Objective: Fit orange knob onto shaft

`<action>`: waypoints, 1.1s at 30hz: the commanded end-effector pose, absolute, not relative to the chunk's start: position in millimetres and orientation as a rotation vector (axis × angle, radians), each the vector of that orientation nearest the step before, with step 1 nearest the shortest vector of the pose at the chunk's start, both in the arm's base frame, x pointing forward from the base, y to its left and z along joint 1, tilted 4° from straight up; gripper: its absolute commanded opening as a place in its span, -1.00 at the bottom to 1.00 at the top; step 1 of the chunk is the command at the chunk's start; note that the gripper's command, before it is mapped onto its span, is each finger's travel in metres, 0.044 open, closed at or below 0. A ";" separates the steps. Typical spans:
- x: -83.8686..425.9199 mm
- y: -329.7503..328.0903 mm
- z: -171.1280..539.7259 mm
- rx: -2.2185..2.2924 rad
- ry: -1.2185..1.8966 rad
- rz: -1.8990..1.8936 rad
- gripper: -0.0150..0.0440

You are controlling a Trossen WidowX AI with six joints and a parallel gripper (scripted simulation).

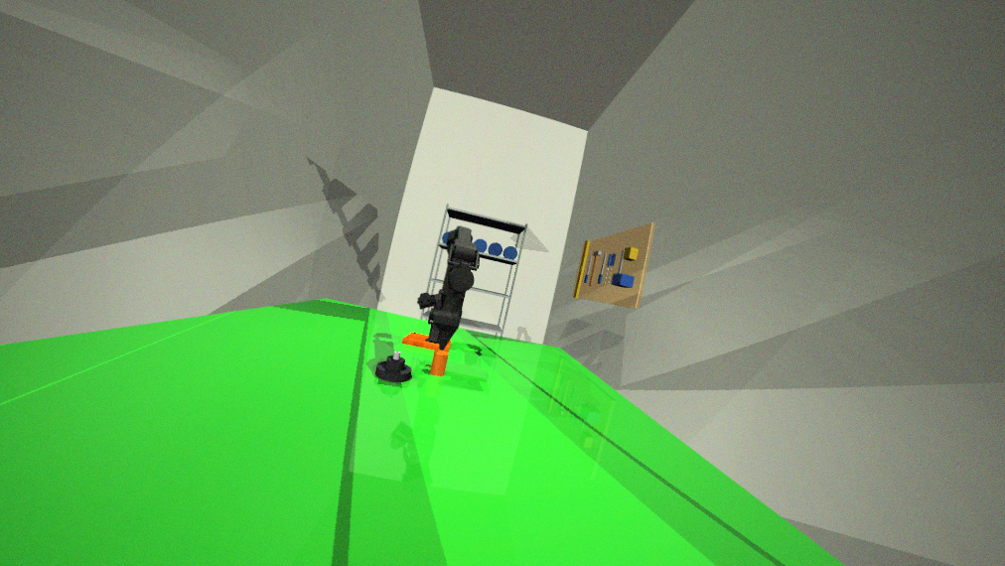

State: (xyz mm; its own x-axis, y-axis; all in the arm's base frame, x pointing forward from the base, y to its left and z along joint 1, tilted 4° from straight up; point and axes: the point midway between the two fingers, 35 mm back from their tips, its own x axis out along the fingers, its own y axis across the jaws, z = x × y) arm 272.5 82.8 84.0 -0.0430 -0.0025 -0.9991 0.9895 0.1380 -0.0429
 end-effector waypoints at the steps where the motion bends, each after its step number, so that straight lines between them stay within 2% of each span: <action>1: 270.6 81.7 77.1 1.075 1.308 -1.140 1.00; 33: 269.4 81.9 25.4 1.075 1.308 -1.140 1.00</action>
